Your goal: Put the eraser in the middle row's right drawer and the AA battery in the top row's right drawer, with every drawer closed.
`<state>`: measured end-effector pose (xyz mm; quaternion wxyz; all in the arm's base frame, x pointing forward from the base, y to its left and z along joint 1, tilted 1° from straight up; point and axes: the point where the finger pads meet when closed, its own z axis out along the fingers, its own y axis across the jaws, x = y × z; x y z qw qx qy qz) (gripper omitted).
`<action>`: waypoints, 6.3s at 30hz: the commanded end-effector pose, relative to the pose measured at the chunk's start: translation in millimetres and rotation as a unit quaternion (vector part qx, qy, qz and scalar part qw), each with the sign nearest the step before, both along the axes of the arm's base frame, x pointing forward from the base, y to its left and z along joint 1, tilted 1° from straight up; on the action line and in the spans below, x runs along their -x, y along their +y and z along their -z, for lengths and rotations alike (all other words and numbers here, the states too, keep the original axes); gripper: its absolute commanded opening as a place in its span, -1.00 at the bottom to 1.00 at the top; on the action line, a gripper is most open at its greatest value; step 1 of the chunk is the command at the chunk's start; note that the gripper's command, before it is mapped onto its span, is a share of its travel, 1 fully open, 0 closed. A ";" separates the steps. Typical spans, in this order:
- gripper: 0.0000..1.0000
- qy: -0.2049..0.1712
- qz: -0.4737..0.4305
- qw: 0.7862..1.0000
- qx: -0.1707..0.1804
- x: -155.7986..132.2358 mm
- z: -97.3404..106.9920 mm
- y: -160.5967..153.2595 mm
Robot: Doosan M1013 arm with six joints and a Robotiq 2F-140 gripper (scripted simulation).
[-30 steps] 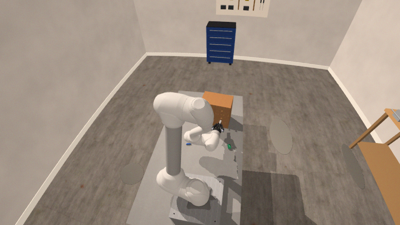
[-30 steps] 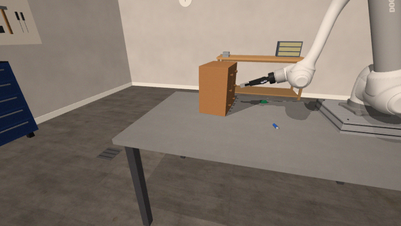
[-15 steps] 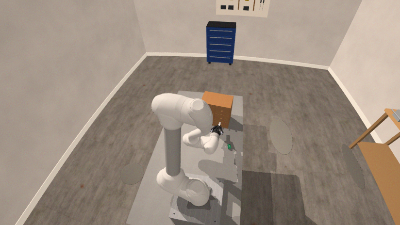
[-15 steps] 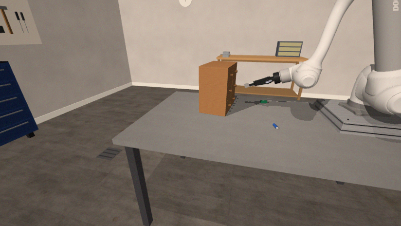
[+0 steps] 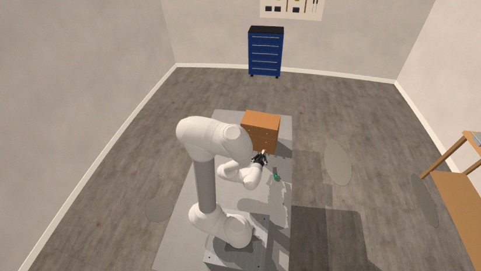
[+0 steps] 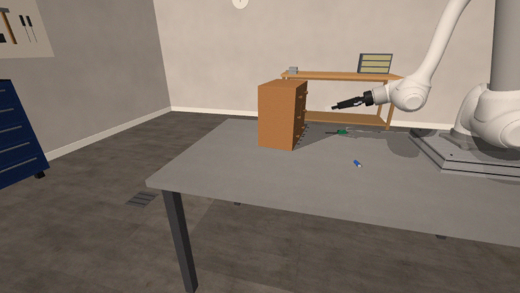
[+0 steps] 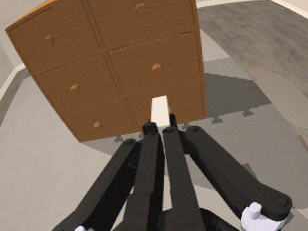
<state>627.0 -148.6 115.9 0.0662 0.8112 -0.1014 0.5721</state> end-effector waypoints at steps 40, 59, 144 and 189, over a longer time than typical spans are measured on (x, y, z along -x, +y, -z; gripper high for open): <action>-1.00 0.112 -0.001 0.993 -0.028 19.3 -19.1 4.8; -1.00 0.192 -0.005 0.980 -0.050 32.8 -32.5 10.3; -1.00 0.539 -0.005 0.832 -0.134 96.8 -96.2 23.1; -1.00 0.557 -0.005 0.819 -0.138 86.1 -200.1 19.4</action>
